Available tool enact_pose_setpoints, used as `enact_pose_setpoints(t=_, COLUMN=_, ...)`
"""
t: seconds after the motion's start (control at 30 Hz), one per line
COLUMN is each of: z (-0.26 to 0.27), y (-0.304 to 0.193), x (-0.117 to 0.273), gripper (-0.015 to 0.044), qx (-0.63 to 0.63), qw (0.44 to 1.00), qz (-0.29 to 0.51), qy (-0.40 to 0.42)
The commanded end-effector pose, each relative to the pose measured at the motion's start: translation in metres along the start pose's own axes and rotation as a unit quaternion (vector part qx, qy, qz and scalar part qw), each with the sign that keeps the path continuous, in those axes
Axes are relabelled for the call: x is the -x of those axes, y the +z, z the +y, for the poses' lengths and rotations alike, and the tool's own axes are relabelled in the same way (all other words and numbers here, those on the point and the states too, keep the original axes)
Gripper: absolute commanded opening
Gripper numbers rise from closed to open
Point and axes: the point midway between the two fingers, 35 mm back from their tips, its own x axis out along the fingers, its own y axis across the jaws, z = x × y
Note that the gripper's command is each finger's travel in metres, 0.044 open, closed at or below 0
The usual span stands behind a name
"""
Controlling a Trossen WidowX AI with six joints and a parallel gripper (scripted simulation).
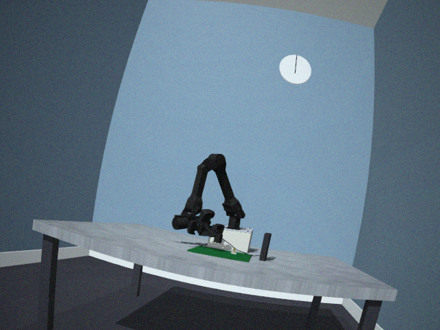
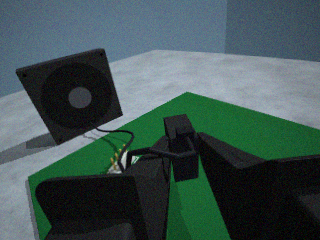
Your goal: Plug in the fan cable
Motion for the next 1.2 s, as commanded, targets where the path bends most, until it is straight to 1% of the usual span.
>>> enact_pose_setpoints(t=0.0, z=0.0, y=-0.004, x=-0.001, gripper=0.0, qx=-0.003, qw=1.0, qz=0.001, qy=0.0)
enact_pose_setpoints(t=1.17, z=0.0, y=-0.033, x=-0.006, gripper=0.0, qx=-0.003, qw=1.0, qz=0.001, qy=0.0)
